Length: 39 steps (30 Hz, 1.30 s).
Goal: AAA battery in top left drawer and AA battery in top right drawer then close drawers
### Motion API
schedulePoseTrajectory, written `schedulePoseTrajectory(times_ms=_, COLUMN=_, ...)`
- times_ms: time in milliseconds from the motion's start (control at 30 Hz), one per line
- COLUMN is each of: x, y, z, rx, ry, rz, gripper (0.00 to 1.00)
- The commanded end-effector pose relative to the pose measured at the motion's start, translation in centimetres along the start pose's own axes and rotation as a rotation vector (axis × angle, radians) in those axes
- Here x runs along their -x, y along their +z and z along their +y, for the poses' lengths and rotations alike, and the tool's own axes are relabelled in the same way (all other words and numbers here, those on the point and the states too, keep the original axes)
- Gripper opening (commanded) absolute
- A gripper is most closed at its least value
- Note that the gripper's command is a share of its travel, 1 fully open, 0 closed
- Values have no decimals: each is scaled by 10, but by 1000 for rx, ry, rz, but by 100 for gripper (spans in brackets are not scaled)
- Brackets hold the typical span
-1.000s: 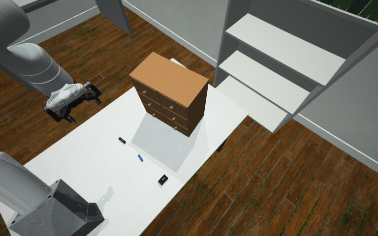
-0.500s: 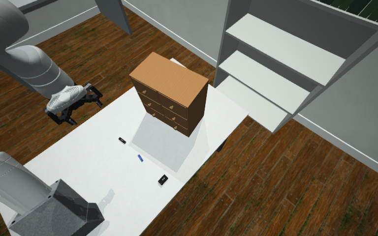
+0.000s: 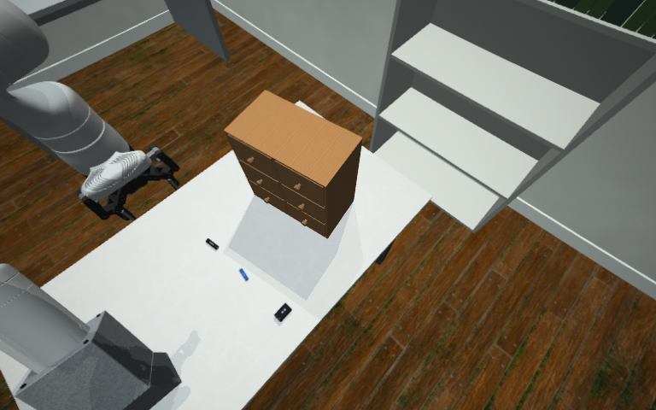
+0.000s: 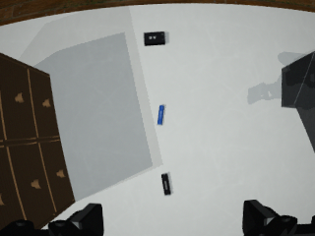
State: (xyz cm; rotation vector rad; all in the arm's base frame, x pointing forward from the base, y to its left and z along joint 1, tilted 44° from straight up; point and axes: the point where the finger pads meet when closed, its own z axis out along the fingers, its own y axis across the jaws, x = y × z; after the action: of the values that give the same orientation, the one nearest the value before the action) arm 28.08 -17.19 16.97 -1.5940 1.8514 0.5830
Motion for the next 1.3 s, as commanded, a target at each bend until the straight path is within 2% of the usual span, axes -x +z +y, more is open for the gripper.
schedulePoseTrajectory(times_ms=0, x=-2, y=-1, z=0, rx=-2, ry=0, rz=3, gripper=100)
schedulePoseTrajectory(times_ms=1267, x=-4, y=0, z=0, rx=-4, ry=19, rz=6, gripper=100)
